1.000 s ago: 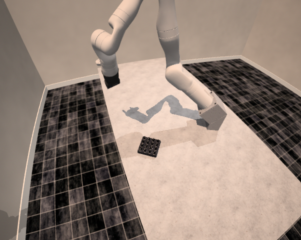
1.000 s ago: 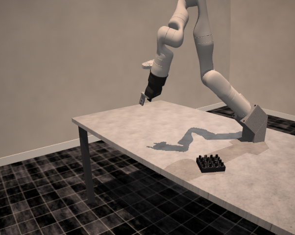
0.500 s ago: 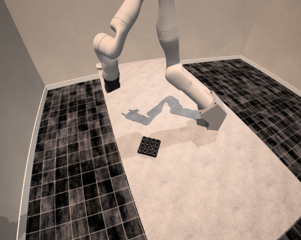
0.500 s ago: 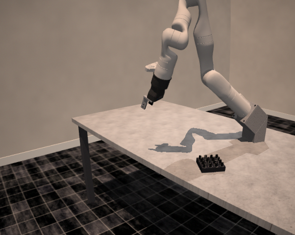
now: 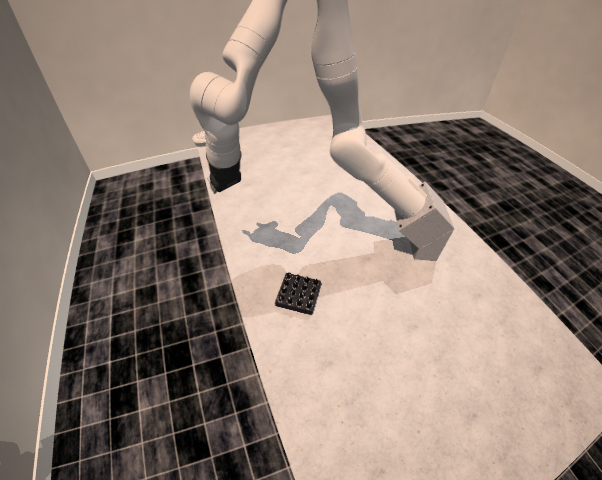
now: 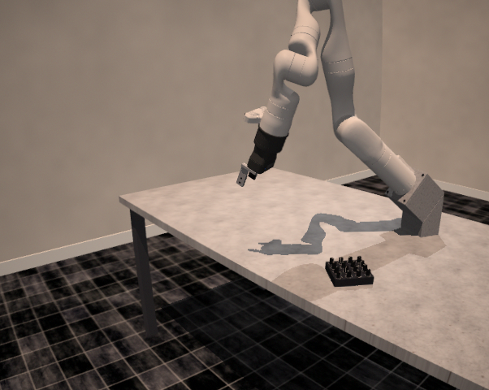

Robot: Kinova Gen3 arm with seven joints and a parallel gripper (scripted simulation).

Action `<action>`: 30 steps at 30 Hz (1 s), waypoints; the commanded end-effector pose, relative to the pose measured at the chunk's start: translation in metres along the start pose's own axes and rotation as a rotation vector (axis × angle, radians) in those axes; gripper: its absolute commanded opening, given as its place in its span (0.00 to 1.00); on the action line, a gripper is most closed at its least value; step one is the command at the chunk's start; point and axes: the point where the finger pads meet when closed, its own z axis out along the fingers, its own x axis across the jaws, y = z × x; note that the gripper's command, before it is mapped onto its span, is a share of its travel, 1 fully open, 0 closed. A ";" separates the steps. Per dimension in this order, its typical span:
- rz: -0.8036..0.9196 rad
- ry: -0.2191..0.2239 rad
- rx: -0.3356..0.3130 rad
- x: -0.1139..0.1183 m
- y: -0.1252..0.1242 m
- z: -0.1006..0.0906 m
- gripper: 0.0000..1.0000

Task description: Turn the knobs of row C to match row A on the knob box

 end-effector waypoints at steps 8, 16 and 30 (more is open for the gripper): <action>-0.020 -0.025 -0.001 -0.008 0.013 0.001 1.00; -0.047 -0.044 -0.007 -0.014 0.027 0.002 1.00; -0.073 -0.065 -0.014 -0.020 0.040 0.002 1.00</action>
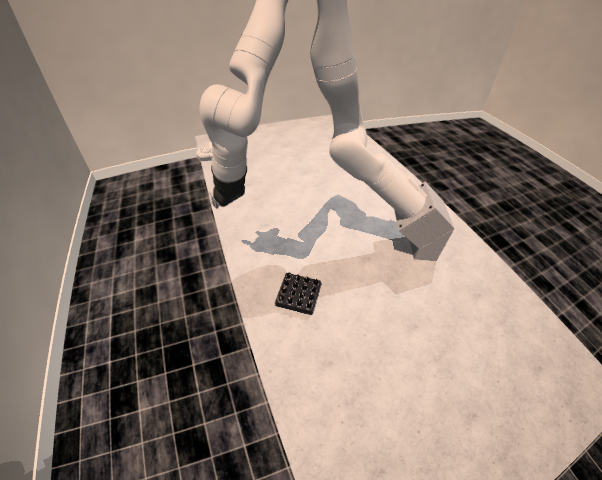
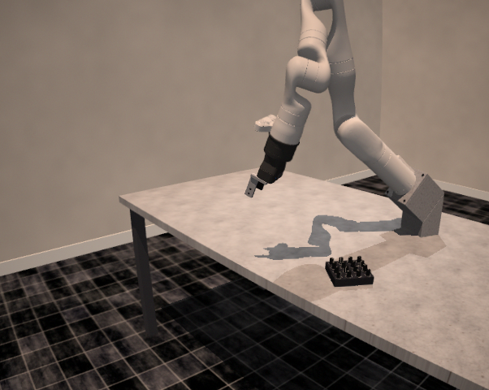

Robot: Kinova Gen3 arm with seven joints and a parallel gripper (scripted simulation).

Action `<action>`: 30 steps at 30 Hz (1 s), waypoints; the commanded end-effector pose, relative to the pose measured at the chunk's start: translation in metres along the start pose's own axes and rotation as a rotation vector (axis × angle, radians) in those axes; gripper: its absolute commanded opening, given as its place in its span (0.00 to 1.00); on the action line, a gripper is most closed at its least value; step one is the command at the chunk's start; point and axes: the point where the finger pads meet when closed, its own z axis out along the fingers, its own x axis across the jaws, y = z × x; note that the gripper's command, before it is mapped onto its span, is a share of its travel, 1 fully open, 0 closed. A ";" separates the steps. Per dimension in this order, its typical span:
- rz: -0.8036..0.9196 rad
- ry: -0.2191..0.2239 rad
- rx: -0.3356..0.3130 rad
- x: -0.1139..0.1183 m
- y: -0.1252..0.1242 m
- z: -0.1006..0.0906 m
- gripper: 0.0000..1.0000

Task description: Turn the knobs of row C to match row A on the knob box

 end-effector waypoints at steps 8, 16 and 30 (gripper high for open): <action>-0.020 -0.021 -0.002 -0.007 0.013 0.002 1.00; -0.053 -0.041 -0.012 -0.013 0.030 0.002 1.00; -0.074 -0.056 -0.020 -0.017 0.042 0.004 1.00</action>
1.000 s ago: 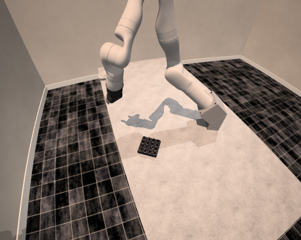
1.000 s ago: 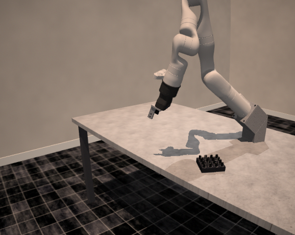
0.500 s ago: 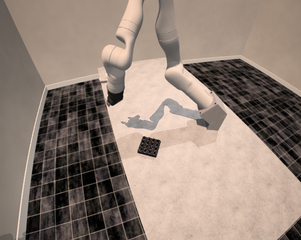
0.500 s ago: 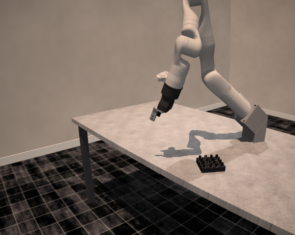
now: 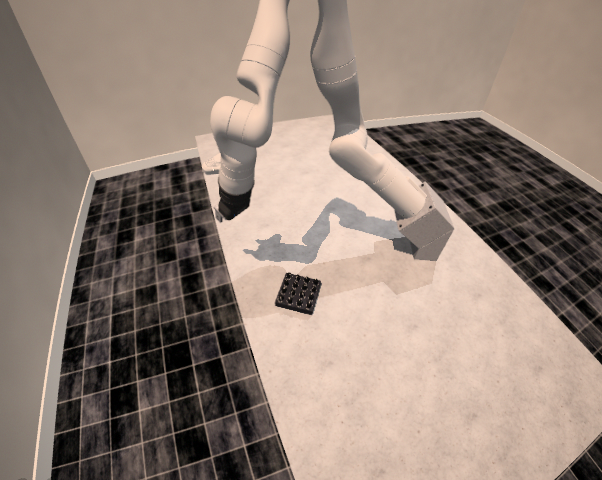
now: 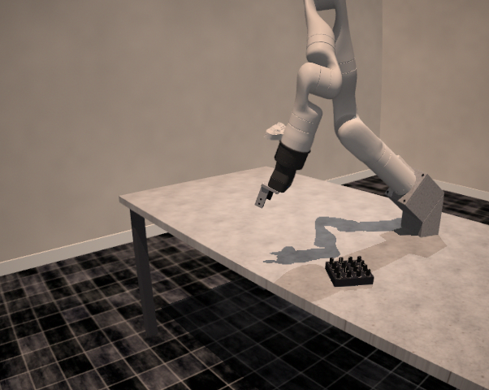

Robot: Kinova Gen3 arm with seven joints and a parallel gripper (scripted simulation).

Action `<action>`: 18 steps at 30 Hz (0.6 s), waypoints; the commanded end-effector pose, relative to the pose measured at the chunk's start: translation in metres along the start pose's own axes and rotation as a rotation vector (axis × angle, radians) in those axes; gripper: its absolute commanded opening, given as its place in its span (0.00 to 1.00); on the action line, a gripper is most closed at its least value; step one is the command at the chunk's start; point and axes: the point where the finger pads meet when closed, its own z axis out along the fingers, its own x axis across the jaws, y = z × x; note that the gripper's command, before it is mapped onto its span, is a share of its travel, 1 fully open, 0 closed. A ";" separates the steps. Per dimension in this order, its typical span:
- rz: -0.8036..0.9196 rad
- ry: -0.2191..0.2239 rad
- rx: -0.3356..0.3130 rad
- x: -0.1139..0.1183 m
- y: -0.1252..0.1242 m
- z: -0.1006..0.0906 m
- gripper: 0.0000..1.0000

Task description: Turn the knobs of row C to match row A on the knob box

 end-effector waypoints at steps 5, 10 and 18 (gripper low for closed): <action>0.002 -0.007 0.004 -0.002 0.003 0.001 1.00; -0.025 -0.021 -0.007 -0.006 0.017 0.004 1.00; -0.024 -0.023 -0.007 -0.007 0.017 0.003 1.00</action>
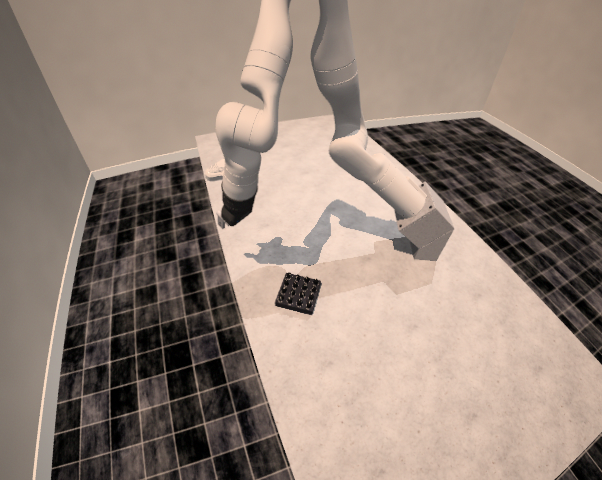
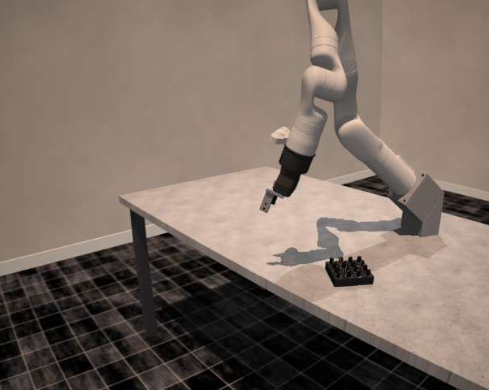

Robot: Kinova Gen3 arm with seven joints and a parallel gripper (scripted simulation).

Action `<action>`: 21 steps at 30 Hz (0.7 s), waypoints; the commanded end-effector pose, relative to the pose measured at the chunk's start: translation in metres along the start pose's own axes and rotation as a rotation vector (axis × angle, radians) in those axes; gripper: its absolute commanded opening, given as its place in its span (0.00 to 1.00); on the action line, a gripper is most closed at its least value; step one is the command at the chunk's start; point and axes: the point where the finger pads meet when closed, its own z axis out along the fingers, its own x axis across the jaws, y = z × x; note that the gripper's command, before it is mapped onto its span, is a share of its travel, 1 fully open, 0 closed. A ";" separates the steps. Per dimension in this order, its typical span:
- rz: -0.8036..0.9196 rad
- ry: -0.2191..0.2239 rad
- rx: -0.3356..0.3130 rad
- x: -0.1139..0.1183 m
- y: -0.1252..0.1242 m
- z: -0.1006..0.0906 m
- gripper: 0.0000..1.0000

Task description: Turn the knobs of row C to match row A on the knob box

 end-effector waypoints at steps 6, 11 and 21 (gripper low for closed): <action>-0.020 -0.018 -0.009 -0.005 0.015 0.002 1.00; -0.019 -0.020 -0.009 -0.006 0.015 0.002 1.00; -0.045 -0.034 -0.021 -0.010 0.029 0.004 1.00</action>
